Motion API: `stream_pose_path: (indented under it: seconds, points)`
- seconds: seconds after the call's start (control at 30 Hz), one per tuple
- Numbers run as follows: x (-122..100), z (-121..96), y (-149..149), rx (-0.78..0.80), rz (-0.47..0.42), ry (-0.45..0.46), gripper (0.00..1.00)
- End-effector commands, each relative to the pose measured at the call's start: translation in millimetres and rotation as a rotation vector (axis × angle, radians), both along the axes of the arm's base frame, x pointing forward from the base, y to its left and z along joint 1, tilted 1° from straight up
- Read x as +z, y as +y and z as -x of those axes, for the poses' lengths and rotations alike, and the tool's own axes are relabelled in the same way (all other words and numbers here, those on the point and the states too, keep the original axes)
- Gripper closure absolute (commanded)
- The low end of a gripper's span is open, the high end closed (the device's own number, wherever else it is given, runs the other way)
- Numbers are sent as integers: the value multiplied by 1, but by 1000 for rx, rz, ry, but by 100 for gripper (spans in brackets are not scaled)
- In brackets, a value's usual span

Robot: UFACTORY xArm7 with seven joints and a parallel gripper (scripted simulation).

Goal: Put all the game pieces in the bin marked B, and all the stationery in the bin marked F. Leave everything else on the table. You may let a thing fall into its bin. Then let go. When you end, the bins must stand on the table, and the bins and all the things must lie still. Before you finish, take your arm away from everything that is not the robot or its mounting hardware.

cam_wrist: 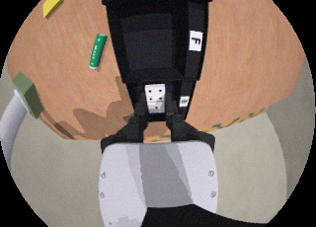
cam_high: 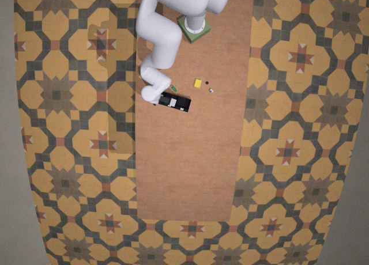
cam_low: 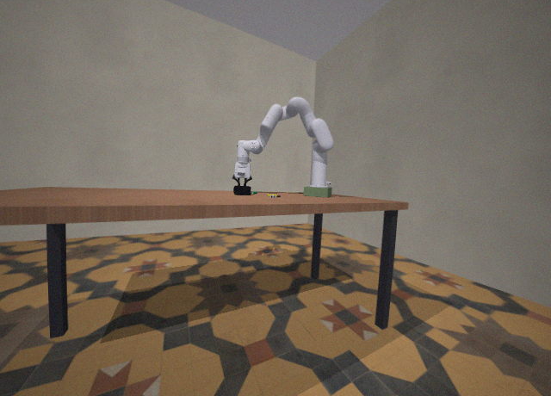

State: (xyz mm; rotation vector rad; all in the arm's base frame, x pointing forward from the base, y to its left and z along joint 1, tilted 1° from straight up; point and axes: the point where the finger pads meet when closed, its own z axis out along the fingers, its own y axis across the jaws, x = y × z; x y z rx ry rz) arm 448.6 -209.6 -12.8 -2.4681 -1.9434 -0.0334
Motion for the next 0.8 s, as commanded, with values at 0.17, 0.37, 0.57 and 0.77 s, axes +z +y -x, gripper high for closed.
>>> stream_pose_path:
  seconds: [0.17, 0.37, 0.57, 0.77]
  points:
    - [-3, -2, -1, 0, 2, -4, 100]
    - [-3, -2, -1, 0, 2, -4, 100]
    - [-2, -2, -1, 0, 2, -5, 69]
    - [-2, -2, -1, 0, 2, -5, 69]
